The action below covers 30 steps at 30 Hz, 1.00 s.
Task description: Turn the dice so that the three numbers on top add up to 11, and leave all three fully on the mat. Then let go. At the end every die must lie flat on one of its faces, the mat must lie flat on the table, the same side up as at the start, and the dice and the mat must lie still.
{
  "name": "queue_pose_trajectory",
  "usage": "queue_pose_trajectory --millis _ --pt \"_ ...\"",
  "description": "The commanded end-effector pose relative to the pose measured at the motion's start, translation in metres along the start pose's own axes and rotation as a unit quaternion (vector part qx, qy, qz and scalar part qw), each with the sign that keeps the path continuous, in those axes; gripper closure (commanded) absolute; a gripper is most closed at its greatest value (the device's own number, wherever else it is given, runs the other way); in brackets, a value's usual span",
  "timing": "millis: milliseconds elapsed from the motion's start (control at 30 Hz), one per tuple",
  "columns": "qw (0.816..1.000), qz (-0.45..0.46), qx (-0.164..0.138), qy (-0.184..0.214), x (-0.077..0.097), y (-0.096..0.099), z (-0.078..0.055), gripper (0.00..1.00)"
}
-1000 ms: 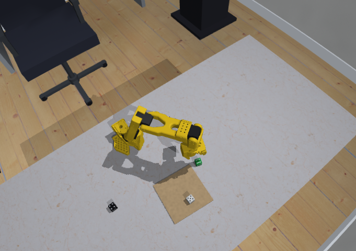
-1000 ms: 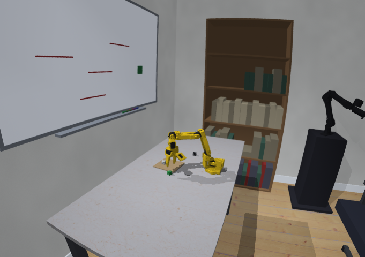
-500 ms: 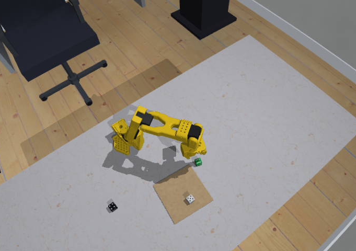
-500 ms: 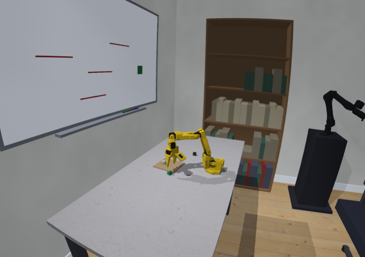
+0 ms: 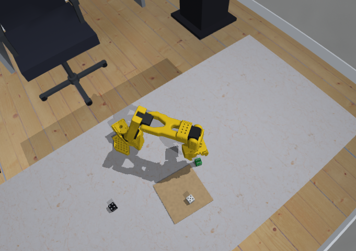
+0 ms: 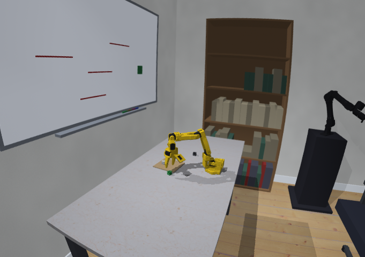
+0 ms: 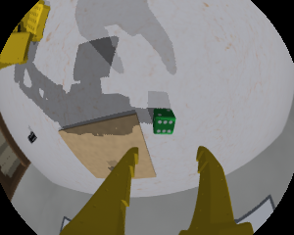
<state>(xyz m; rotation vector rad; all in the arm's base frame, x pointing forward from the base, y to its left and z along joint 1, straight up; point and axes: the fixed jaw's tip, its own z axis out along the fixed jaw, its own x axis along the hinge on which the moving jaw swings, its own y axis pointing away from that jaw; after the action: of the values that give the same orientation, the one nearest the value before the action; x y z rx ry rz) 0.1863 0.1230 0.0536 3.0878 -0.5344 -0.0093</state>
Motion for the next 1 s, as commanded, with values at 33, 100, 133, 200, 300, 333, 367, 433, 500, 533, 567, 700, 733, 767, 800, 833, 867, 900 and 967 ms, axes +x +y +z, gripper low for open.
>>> queue_pose_trajectory --millis 33,100,133,200,300,333,367,433,500,533,567,700,733,767,800,833,867,900,967 --pt "1.0 -0.009 0.012 0.008 0.0 -0.004 -0.003 0.72" --pt "1.0 -0.009 0.012 0.008 0.0 -0.004 -0.003 0.72" --pt "1.0 -0.009 0.012 0.008 0.0 -0.004 -0.003 0.72" --pt "1.0 -0.009 0.012 0.008 0.0 -0.004 -0.003 0.72" --pt "1.0 -0.009 0.012 0.008 0.0 -0.004 -0.003 0.72" --pt "1.0 -0.009 0.012 0.008 0.0 -0.004 -0.003 0.72" --pt "1.0 -0.009 0.012 0.008 0.0 -0.004 -0.003 0.72" --pt "1.0 -0.009 0.012 0.008 0.0 -0.004 -0.003 0.72" --pt "1.0 -0.009 0.012 0.008 0.0 -0.004 -0.001 0.72" --pt "1.0 -0.009 0.012 0.008 0.0 -0.004 -0.001 0.72" --pt "1.0 -0.009 0.012 0.008 0.0 -0.004 0.0 0.72" --pt "1.0 -0.009 0.012 0.008 0.001 -0.005 0.005 0.72" --pt "1.0 -0.009 0.012 0.008 0.001 -0.005 0.006 0.72" --pt "1.0 -0.009 0.012 0.008 0.001 -0.005 0.006 0.72" --pt "1.0 -0.009 0.012 0.008 0.001 -0.005 0.006 0.72" --pt "1.0 -0.009 0.012 0.008 0.001 -0.005 0.008 0.72" --pt "1.0 -0.009 0.012 0.008 0.001 -0.005 0.009 0.72" --pt "1.0 -0.009 0.012 0.008 0.001 -0.005 0.011 0.72" --pt "1.0 -0.009 0.012 0.008 0.001 -0.005 0.015 0.72"
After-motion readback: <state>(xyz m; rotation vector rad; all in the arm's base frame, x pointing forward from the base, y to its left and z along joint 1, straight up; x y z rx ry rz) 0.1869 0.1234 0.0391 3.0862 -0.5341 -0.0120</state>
